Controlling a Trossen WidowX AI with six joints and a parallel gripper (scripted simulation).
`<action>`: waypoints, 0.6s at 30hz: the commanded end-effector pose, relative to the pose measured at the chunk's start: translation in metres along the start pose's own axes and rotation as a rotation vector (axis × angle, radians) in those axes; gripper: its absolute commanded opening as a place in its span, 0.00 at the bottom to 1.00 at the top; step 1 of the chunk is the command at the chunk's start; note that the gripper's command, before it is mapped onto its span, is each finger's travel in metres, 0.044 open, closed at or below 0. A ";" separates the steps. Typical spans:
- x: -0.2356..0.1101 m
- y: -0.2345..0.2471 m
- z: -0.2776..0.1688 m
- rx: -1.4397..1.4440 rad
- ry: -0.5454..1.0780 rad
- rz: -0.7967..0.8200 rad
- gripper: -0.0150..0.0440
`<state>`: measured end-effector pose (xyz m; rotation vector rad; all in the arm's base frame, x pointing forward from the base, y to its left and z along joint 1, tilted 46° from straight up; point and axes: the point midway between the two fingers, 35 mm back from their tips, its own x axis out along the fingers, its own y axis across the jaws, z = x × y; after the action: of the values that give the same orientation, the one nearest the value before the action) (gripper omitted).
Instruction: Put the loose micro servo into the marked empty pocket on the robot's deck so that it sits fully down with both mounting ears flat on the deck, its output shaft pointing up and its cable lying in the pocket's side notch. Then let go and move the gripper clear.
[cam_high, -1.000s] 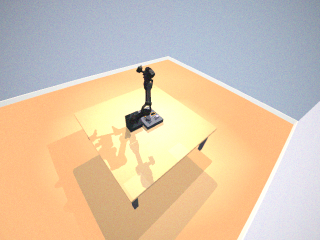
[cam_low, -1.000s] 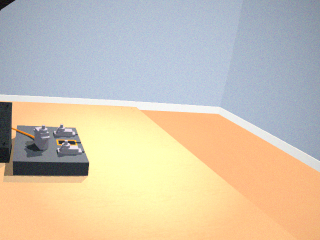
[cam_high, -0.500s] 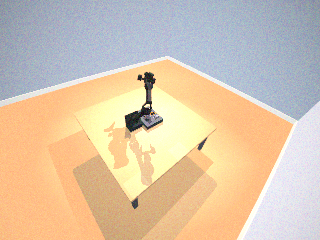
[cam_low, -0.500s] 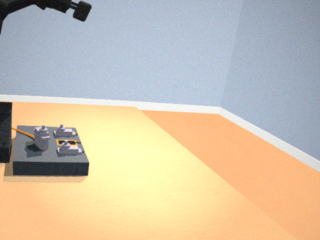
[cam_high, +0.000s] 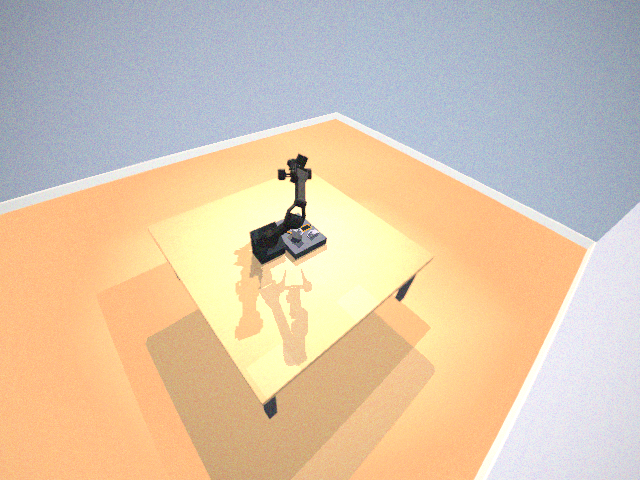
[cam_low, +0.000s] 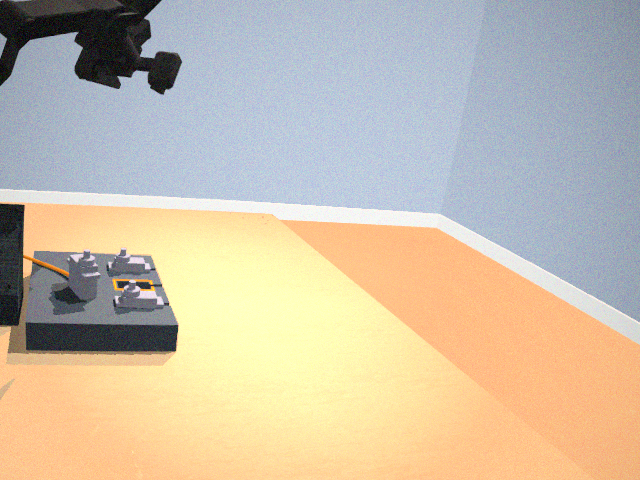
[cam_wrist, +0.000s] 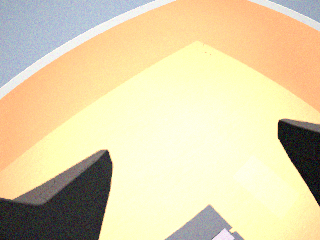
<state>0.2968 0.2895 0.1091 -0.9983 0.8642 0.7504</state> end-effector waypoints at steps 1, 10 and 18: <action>0.012 0.001 -0.026 -0.065 0.100 0.006 1.00; 0.022 0.001 -0.091 -0.237 0.331 0.046 1.00; 0.021 0.002 -0.146 -0.397 0.526 0.121 1.00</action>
<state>0.2728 0.1748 0.0543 -1.4826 1.2076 0.7752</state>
